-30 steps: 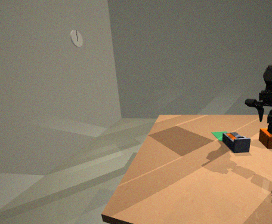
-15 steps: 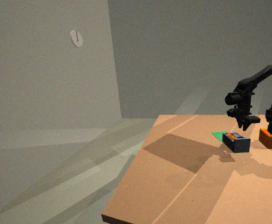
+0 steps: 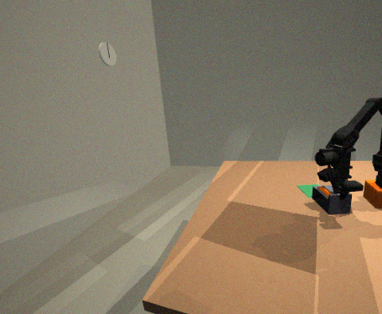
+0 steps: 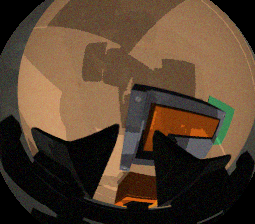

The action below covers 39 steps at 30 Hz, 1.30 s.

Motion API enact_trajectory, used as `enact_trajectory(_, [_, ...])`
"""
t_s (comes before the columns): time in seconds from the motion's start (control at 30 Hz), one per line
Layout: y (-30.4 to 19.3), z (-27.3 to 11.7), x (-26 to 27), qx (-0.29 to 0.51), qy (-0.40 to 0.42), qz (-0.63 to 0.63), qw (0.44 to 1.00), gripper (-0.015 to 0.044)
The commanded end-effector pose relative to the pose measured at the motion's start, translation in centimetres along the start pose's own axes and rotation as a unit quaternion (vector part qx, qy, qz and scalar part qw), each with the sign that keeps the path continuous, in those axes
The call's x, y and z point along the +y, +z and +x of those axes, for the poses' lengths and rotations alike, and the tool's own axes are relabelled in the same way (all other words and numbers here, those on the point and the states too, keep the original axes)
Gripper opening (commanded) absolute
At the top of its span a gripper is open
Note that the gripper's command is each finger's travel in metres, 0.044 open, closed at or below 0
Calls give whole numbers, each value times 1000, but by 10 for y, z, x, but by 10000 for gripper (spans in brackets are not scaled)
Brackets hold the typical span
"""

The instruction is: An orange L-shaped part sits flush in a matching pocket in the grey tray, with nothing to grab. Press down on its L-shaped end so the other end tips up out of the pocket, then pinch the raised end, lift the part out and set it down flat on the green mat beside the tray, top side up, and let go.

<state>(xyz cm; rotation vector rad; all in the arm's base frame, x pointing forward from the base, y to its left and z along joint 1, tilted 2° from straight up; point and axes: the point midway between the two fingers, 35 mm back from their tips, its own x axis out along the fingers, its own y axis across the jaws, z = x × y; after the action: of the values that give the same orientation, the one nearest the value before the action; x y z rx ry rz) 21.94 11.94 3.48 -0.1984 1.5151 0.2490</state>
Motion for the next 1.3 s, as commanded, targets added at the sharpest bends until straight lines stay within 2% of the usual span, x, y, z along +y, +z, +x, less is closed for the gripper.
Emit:
enact_trajectory(0.0, [1, 3, 1, -3, 3, 3, 1000, 180])
enact_trajectory(0.7, [1, 37, 1, -3, 3, 3, 1000, 180])
enact_trajectory(1.27, [2, 32, 6, -4, 5, 0, 1000, 180])
